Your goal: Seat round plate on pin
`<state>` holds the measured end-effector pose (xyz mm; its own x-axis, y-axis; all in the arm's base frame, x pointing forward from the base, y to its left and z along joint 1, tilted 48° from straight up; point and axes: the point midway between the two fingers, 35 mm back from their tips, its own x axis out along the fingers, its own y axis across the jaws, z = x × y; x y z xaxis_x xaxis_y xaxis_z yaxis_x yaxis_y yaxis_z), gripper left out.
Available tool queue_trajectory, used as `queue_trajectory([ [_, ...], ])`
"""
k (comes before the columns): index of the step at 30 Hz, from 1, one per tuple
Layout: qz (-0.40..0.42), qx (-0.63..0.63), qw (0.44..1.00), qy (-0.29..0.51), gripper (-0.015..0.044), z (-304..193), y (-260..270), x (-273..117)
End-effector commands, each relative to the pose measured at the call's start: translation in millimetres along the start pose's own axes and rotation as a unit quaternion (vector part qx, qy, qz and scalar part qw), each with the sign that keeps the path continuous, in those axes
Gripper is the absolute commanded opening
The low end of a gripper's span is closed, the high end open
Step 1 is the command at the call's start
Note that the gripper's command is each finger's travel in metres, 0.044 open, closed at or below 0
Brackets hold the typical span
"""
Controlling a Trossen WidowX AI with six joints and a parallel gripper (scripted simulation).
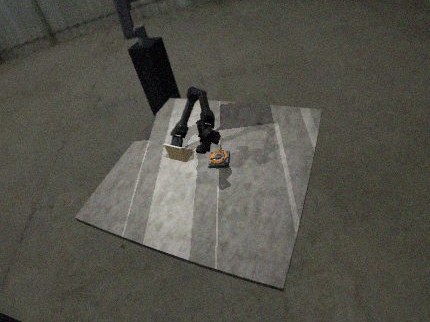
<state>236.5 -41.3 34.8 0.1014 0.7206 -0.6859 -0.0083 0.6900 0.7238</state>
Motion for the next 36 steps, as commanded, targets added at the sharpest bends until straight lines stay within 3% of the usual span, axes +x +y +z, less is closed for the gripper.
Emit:
queue_trajectory([
  [1,0.004,0.008,1.0,0.0,0.0,-2,2,4],
  [10,0.005,0.008,1.0,-0.001,0.0,-2,3,48],
  [36,0.005,0.008,1.0,-0.001,0.0,4,-15,48],
])
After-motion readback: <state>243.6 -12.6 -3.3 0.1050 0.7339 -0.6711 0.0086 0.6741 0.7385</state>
